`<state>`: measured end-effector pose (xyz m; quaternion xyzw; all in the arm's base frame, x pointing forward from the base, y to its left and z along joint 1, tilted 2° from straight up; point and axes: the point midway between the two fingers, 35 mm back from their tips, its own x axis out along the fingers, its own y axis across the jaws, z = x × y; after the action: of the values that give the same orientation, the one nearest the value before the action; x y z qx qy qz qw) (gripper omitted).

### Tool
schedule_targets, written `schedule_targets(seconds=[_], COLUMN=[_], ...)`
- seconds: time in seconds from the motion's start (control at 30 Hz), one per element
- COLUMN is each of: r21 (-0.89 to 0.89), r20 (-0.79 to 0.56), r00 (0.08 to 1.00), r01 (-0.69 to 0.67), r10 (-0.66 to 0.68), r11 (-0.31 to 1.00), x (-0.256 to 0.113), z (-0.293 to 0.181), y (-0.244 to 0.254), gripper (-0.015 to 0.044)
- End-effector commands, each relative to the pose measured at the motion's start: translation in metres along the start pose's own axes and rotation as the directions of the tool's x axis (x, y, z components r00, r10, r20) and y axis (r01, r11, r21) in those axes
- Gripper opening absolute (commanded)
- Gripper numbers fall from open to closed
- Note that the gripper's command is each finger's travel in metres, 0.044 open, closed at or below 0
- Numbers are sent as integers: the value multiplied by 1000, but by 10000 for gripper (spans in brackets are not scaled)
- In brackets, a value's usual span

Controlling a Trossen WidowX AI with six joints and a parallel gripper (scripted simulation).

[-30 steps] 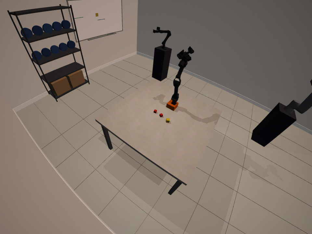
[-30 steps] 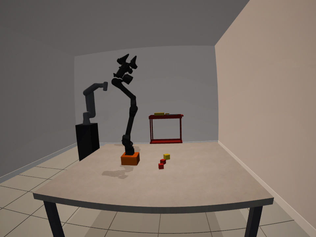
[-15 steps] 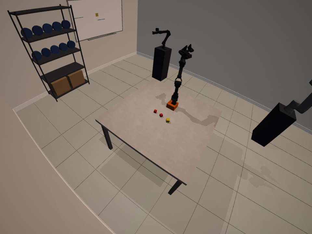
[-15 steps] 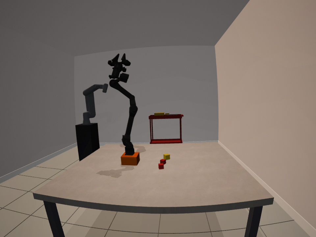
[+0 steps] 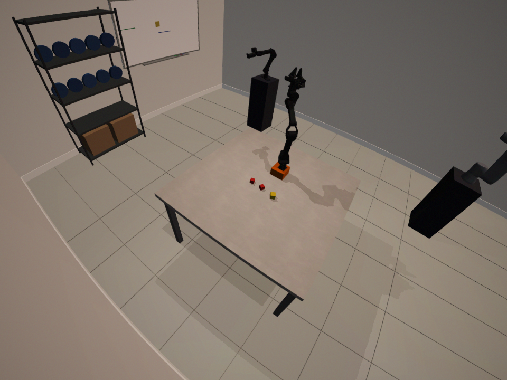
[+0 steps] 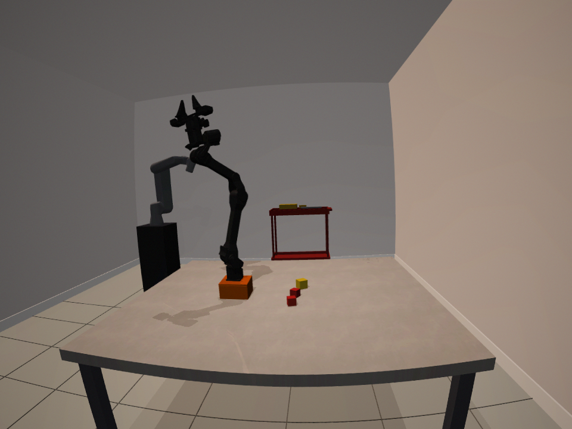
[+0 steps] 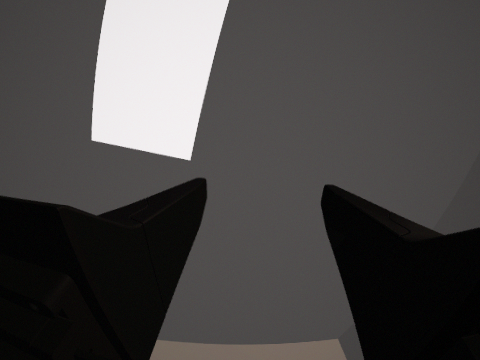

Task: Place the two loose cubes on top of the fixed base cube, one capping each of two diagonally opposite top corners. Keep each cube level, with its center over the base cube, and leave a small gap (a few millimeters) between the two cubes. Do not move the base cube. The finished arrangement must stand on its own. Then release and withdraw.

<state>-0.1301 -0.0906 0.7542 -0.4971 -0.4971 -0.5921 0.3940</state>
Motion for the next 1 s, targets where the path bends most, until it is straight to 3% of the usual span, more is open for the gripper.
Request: schedule_targets(seconds=[0.0, 0.47, 0.97], r21=[-5, -24, 90], r20=[-140, -586, -903], r00=[988, 807, 406], r01=[57, 79, -143], r10=[-57, -78, 141], r11=[998, 997, 986], x=[-11, -83, -214], z=[-48, -187, -281], y=[-9, 20, 127], gripper=[265, 265, 265])
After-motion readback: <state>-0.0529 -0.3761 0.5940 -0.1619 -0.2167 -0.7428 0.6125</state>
